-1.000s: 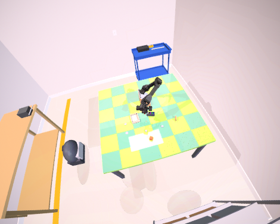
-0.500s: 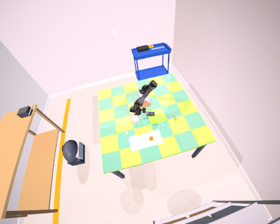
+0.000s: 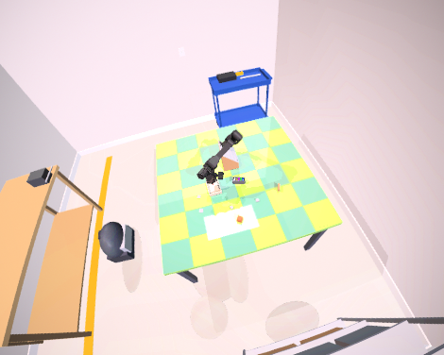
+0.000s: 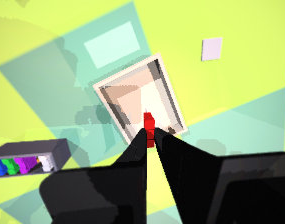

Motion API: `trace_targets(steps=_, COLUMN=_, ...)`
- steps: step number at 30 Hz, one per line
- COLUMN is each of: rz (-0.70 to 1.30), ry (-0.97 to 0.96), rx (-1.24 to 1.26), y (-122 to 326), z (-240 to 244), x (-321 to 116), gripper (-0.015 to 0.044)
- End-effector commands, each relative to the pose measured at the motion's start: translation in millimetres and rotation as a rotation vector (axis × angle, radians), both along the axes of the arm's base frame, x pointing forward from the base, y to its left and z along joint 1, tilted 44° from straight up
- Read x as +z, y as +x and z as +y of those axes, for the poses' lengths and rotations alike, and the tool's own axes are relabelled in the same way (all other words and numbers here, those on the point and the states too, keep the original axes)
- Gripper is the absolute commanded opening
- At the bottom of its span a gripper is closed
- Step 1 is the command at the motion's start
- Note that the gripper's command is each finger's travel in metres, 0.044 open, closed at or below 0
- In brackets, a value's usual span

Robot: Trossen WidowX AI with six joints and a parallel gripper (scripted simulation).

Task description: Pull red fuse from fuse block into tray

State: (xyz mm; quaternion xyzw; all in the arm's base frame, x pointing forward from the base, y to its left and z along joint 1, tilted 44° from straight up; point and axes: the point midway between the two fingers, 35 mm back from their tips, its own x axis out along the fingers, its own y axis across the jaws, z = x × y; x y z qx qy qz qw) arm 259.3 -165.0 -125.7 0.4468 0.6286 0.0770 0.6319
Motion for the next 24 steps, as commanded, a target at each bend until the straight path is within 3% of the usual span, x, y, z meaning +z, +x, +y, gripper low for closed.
trace_targets(steps=1, rz=0.002, ry=0.003, rx=0.007, y=-1, z=2, x=-7, gripper=0.0000)
trace_targets(steps=24, rz=0.001, ry=0.005, rx=0.008, y=6, z=26, x=-32, gripper=0.0000)
